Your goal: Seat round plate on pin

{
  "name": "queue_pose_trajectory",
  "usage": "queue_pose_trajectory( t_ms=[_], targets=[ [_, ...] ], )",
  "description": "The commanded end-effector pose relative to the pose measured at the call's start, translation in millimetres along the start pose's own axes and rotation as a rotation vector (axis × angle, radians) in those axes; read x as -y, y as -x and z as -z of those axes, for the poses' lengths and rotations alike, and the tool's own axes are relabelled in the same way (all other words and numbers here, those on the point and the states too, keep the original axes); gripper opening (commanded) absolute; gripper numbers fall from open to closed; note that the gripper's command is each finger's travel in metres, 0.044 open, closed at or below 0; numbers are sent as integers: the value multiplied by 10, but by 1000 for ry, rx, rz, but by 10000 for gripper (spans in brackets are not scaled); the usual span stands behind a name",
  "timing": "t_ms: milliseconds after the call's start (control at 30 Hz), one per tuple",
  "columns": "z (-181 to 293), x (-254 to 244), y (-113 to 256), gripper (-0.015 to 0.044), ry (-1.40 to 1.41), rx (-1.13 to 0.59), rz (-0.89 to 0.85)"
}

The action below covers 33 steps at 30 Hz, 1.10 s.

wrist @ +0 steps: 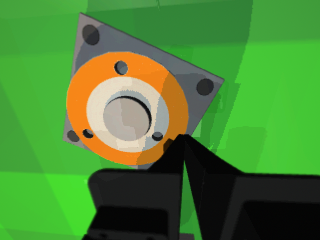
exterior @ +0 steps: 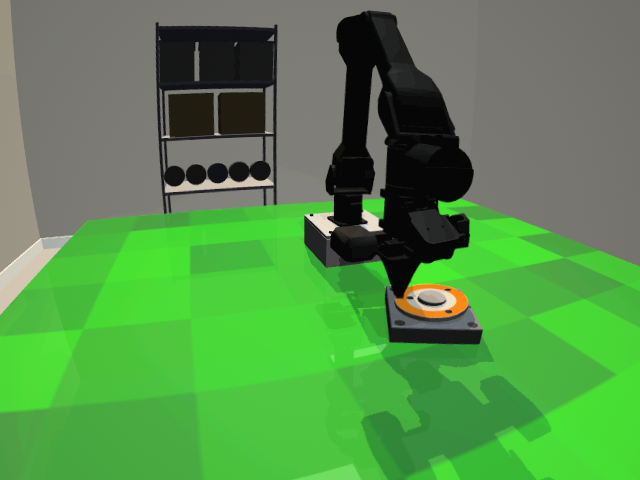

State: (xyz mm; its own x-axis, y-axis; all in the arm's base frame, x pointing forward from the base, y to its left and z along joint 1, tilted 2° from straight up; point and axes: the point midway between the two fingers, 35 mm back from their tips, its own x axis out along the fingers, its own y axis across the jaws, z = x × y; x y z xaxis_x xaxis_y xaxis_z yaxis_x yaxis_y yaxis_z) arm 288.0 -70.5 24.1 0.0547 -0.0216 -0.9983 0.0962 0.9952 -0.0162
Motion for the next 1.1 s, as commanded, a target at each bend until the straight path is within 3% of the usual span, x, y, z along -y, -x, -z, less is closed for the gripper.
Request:
queue_pose_trajectory(
  t_ms=[0, 1067],
  targets=[
    [54, -6, -10, 0, 4, -4, 5],
    [262, -156, -14, 0, 4, -6, 3]
  ],
)
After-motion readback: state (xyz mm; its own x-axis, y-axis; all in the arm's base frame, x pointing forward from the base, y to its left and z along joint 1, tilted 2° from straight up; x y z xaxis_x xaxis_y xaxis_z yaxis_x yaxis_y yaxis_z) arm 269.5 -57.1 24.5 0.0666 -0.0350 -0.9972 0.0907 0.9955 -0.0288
